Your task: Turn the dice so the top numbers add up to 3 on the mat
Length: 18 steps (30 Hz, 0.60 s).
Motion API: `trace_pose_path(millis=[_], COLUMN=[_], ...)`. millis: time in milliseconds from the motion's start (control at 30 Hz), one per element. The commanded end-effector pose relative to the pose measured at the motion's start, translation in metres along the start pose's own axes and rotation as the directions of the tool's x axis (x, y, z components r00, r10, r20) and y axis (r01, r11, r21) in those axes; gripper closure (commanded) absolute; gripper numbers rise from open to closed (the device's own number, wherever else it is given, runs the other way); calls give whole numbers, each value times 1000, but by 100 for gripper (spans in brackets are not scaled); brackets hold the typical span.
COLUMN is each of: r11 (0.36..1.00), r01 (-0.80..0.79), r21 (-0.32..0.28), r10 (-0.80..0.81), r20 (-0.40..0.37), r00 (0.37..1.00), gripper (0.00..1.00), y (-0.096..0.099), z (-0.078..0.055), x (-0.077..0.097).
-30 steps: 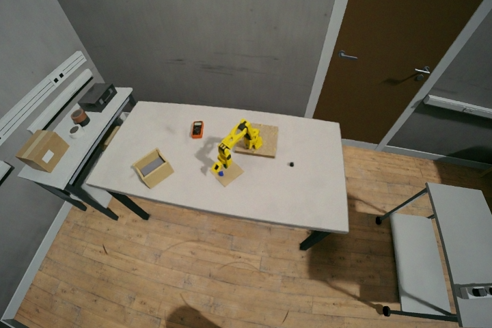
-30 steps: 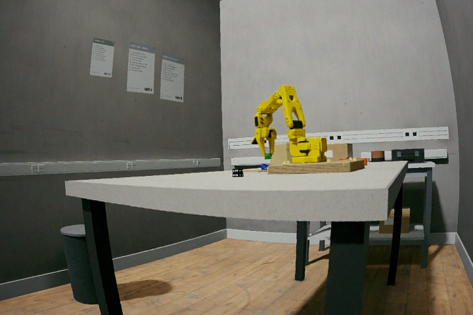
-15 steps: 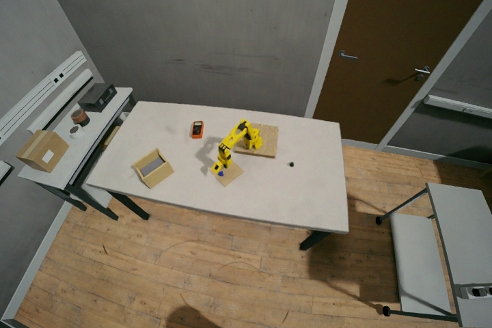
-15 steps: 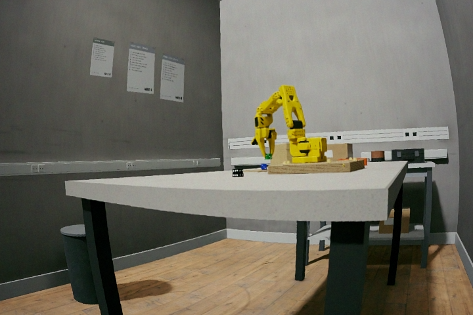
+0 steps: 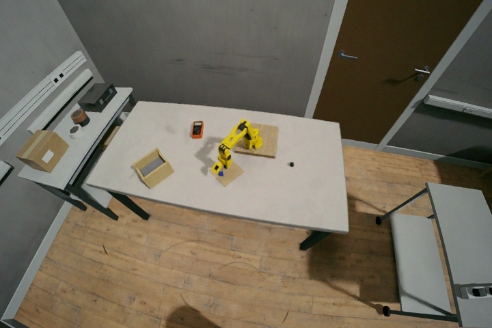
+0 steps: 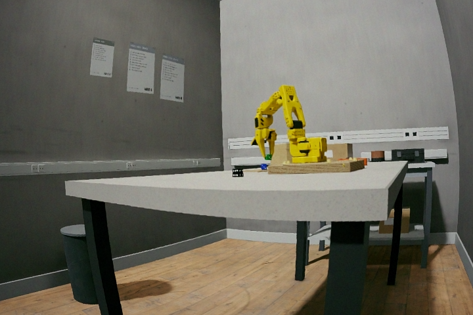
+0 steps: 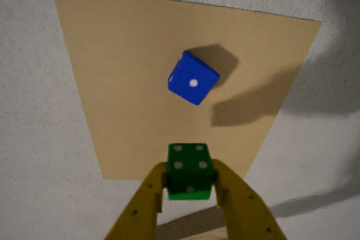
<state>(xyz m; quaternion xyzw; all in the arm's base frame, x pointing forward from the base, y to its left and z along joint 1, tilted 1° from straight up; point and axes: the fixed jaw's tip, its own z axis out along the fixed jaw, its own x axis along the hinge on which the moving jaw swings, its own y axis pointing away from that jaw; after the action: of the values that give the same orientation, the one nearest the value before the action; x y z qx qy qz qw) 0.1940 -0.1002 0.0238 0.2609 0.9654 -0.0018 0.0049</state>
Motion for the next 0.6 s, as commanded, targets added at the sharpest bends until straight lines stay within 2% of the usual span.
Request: trace_pose_path(millis=[0, 567], r11=[1000, 1000], r01=[3, 3], r21=[-1, -1], r10=[-3, -3], r20=[-2, -2], r00=[1000, 1000], gripper=[100, 100], y=[-1, -1], z=[2, 8], x=[2, 2])
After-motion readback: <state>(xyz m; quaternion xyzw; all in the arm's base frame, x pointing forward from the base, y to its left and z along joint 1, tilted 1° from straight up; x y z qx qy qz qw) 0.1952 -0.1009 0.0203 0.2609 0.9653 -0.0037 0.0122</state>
